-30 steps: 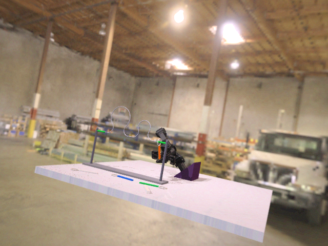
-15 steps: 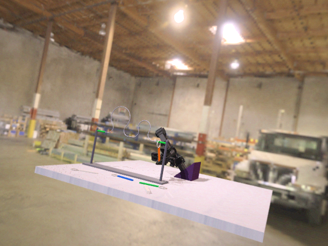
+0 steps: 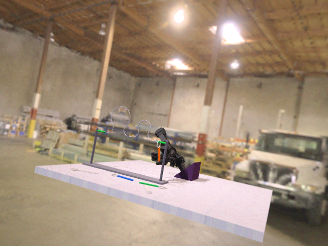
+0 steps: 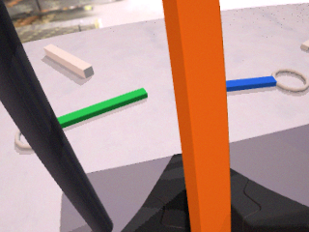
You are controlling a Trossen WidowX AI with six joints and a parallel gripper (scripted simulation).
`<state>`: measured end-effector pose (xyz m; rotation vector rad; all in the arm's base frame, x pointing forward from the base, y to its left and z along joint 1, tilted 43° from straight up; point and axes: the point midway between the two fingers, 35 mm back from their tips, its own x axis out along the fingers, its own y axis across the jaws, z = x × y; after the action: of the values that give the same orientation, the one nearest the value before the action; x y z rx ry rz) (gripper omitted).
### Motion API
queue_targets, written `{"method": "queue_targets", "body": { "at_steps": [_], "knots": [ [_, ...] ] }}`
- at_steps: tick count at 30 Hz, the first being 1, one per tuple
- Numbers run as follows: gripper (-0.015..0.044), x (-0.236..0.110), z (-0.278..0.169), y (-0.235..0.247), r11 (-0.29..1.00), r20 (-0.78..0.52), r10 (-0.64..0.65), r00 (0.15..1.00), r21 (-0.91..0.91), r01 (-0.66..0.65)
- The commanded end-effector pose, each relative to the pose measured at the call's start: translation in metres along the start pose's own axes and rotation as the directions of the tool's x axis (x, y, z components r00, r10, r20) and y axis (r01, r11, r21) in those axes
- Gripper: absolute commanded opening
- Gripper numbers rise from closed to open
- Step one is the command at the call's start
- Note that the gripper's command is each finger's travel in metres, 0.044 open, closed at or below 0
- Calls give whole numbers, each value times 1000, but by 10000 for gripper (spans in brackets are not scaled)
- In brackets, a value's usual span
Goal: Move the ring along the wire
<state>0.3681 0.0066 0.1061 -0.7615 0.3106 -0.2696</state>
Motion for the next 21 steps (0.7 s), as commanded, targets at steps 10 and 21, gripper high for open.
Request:
{"method": "queue_targets", "body": {
  "at_steps": [10,21],
  "knots": [
    [112,0,0,0,1000,0,0,1000,0,0],
    [160,-28,2,1,1000,-2,4,1000,-3,-4]
  ]
}}
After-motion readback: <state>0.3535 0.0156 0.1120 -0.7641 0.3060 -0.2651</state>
